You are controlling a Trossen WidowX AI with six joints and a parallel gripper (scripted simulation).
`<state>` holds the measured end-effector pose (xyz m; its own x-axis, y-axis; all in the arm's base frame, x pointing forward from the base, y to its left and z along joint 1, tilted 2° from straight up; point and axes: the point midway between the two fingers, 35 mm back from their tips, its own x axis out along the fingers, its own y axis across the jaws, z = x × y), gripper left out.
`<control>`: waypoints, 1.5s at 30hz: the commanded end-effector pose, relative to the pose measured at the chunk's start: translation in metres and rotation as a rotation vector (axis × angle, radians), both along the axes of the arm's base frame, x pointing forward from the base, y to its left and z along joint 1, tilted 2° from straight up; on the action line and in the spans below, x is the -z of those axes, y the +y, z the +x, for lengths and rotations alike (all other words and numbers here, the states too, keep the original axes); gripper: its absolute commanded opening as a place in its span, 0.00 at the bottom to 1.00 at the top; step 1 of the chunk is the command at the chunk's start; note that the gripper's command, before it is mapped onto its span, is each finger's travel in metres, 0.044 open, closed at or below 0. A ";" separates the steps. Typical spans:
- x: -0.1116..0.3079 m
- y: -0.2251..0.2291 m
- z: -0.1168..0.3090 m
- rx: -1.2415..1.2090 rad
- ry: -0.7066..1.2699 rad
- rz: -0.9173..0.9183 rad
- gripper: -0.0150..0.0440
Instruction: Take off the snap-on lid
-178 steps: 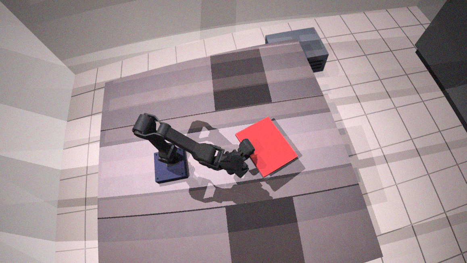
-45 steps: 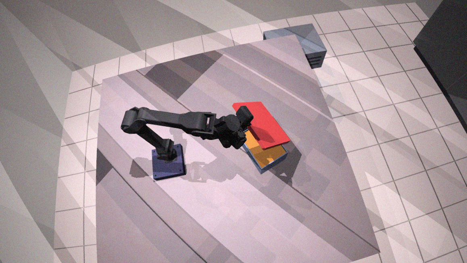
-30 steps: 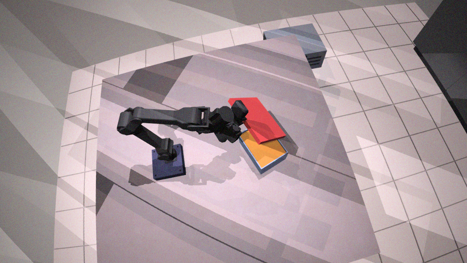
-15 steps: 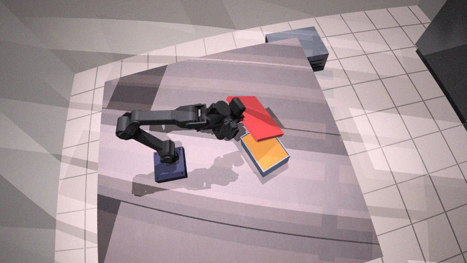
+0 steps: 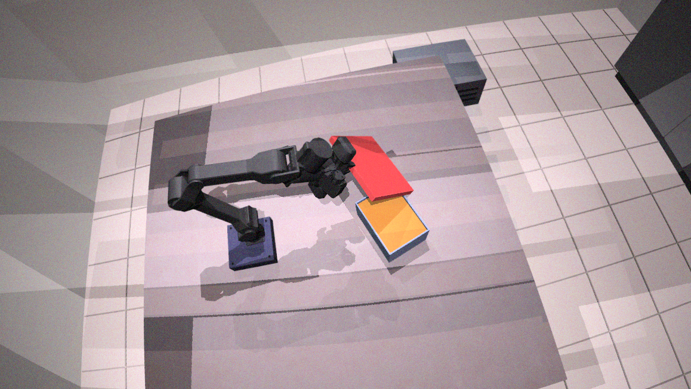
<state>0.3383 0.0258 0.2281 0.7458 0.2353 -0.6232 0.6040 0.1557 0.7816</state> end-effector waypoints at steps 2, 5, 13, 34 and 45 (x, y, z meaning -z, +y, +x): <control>-0.004 0.010 -0.004 0.004 -0.012 0.002 0.25; -0.004 0.016 -0.006 0.004 -0.012 0.003 0.25; -0.004 0.031 -0.012 0.004 -0.012 0.005 0.25; -0.005 0.070 -0.027 0.004 -0.010 0.010 0.25; -0.006 0.090 -0.035 0.004 -0.009 0.012 0.25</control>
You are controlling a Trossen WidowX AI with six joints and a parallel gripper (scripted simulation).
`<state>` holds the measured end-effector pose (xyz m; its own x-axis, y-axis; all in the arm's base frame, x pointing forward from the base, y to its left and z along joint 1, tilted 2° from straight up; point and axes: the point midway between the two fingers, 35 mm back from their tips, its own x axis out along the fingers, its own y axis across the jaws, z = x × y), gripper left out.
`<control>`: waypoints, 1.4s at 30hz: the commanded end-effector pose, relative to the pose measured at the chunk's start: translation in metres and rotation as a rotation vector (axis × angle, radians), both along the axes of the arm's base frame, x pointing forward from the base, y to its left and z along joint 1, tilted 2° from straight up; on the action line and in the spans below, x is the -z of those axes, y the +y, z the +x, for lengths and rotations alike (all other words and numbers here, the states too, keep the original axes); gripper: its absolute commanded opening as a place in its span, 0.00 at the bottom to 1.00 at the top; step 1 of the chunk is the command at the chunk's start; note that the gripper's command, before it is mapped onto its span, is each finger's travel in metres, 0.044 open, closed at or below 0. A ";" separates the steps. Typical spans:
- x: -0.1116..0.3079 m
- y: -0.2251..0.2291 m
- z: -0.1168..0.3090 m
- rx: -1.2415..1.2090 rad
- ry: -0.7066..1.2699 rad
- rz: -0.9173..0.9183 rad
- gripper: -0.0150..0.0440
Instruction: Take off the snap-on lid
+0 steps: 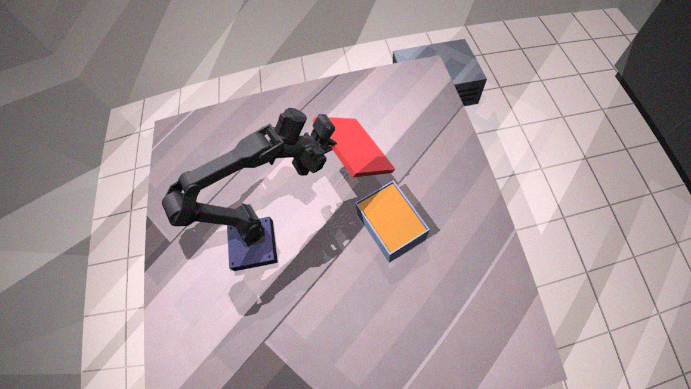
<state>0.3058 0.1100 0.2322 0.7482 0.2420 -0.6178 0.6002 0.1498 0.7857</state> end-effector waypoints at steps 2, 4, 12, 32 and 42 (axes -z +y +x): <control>-0.002 0.010 -0.004 0.005 -0.005 0.004 0.25; -0.002 0.014 -0.005 0.005 -0.005 0.004 0.25; -0.002 0.028 -0.011 0.005 -0.004 0.006 0.25; -0.004 0.066 -0.025 0.005 -0.002 0.010 0.25; -0.005 0.084 -0.032 0.005 -0.001 0.013 0.25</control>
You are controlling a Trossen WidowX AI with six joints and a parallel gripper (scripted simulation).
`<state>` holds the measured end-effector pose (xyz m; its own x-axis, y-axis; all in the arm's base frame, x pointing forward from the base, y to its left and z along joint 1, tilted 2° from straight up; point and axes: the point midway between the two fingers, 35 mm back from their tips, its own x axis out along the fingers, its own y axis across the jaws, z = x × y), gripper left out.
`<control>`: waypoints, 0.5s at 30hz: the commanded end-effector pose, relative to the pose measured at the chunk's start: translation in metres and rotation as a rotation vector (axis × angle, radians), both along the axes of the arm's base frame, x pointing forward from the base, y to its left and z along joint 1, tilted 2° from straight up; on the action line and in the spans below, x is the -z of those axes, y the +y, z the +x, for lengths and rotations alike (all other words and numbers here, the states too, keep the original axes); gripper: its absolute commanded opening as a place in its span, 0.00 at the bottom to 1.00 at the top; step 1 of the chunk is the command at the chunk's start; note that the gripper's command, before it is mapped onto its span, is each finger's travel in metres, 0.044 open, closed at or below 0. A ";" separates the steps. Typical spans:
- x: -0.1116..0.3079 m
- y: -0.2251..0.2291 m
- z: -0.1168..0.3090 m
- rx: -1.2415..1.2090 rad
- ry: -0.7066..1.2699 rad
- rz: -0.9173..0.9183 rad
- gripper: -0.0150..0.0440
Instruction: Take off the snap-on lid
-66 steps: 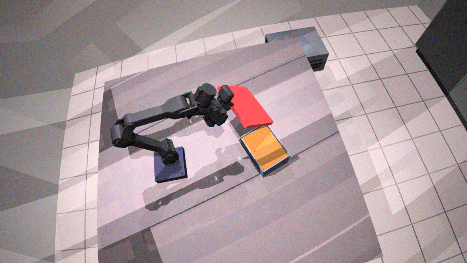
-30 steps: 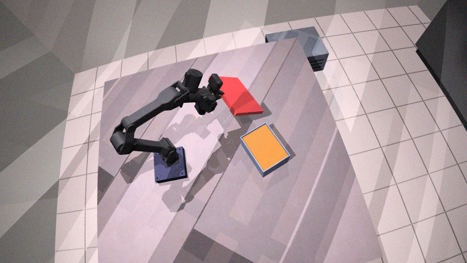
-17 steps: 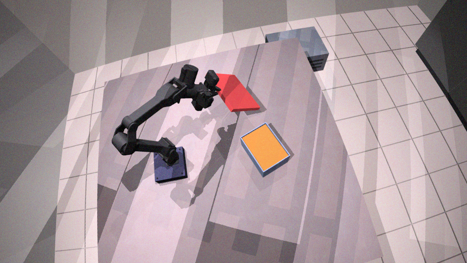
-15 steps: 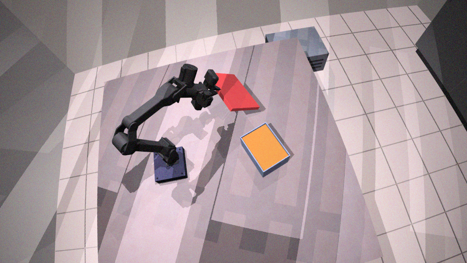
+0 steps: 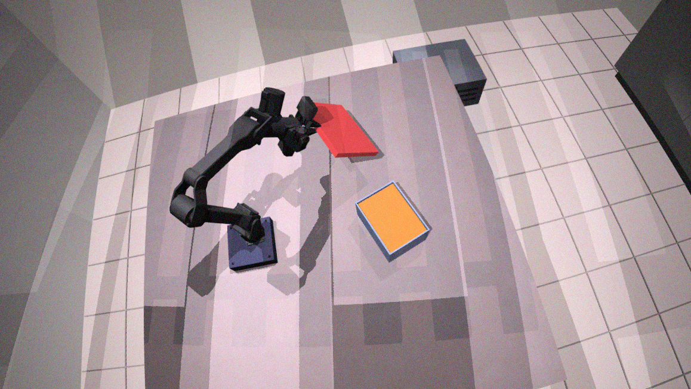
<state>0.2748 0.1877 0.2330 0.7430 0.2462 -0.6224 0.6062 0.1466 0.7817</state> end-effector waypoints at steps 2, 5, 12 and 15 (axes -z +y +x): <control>-0.004 0.010 -0.003 0.006 -0.008 0.008 0.25; -0.004 0.016 -0.005 0.006 -0.008 0.008 0.25; -0.005 0.029 -0.010 0.006 -0.007 0.010 0.25; -0.005 0.034 -0.012 0.006 -0.007 0.010 0.25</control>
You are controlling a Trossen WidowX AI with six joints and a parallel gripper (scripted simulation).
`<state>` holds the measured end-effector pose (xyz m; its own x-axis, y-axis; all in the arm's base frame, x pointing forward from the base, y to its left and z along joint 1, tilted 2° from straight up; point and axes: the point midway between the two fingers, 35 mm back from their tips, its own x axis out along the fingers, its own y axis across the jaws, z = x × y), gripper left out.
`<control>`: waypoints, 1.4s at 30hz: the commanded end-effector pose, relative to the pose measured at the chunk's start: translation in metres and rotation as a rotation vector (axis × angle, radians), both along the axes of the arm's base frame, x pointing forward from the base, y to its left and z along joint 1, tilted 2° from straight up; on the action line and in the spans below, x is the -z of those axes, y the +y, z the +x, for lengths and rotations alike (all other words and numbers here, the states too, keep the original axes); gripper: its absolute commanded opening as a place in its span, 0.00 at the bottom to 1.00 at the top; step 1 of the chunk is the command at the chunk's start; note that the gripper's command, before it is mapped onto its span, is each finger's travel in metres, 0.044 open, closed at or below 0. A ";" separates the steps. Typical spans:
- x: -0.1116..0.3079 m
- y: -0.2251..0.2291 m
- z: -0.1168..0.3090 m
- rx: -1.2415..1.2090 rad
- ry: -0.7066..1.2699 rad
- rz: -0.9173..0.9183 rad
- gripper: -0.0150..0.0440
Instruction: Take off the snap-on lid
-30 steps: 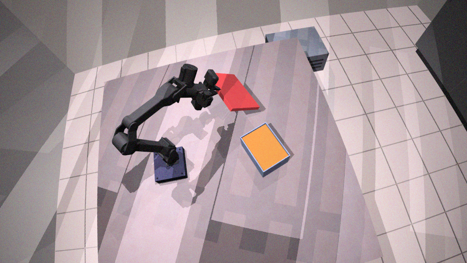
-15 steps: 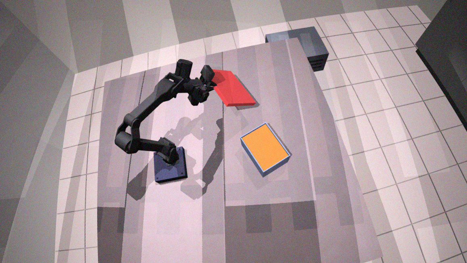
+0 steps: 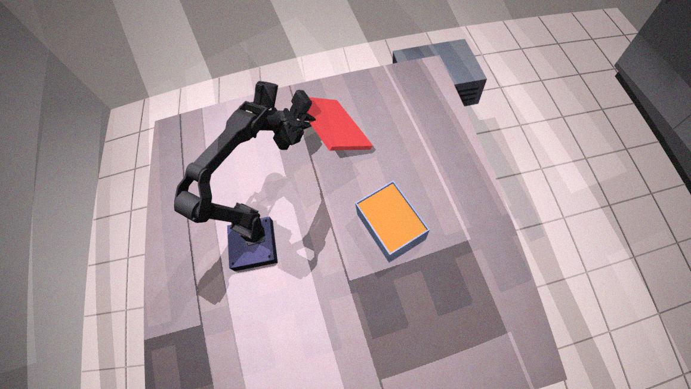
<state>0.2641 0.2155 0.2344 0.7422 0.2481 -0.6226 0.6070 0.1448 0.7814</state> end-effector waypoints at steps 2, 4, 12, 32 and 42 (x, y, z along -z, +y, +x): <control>-0.004 0.010 -0.003 0.007 -0.008 0.008 0.25; -0.004 0.014 -0.004 0.007 -0.008 0.009 0.25; -0.005 0.029 -0.010 0.007 -0.007 0.010 0.25; 0.014 0.025 -0.009 0.007 -0.007 0.010 0.25; 0.022 0.025 -0.009 0.007 -0.007 0.010 0.25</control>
